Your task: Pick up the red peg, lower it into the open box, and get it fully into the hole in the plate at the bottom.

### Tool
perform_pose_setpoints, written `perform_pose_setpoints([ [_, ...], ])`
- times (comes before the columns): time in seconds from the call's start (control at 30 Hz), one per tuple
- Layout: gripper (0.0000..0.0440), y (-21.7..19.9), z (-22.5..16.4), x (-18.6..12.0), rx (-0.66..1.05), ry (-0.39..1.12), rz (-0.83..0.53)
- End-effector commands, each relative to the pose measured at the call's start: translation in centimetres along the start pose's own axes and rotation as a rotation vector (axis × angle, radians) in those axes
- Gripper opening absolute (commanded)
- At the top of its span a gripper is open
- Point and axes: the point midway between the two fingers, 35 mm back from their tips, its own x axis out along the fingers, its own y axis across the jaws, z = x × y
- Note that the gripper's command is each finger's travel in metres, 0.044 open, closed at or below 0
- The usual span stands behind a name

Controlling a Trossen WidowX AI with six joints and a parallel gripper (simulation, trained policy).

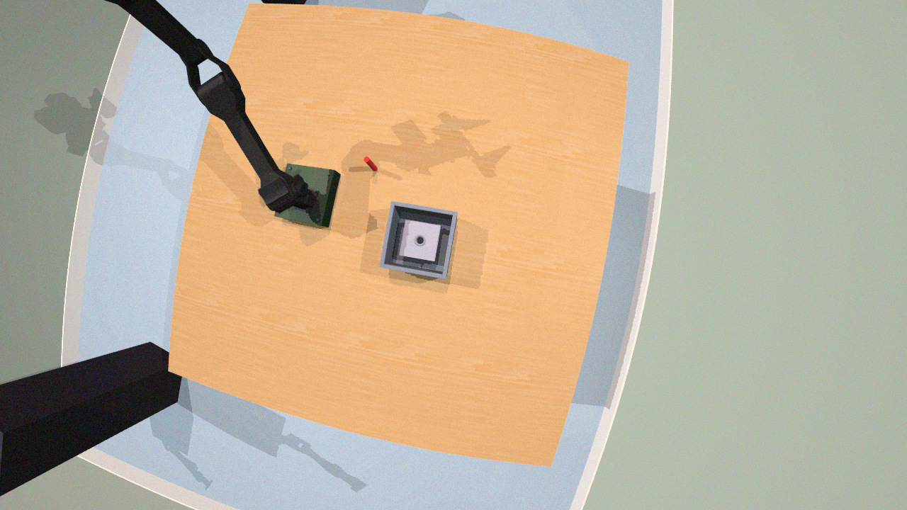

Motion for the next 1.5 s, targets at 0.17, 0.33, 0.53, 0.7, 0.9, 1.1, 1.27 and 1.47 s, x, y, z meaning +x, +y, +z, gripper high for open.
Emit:
perform_pose_setpoints([
  [0.17, 0.0440, -3.1, -1.5, -0.5, 0.101, -0.002, -0.057],
  [0.33, 0.0440, -6.8, -3.8, -1.0, 0.259, 0.001, -0.130],
  [0.53, 0.0440, -10.8, -7.1, -1.6, 0.446, 0.012, -0.221],
  [0.7, 0.0440, -13.9, -10.3, -2.3, 0.601, 0.025, -0.300],
  [0.9, 0.0440, -17.0, -14.4, -3.4, 0.786, 0.039, -0.396],
  [1.1, 0.0440, -19.6, -18.5, -4.8, 0.974, 0.046, -0.487],
  [1.27, 0.0440, -21.3, -21.9, -6.1, 1.131, 0.046, -0.560],
  [1.47, 0.0440, -22.7, -26.1, -7.7, 1.321, 0.045, -0.644],
])
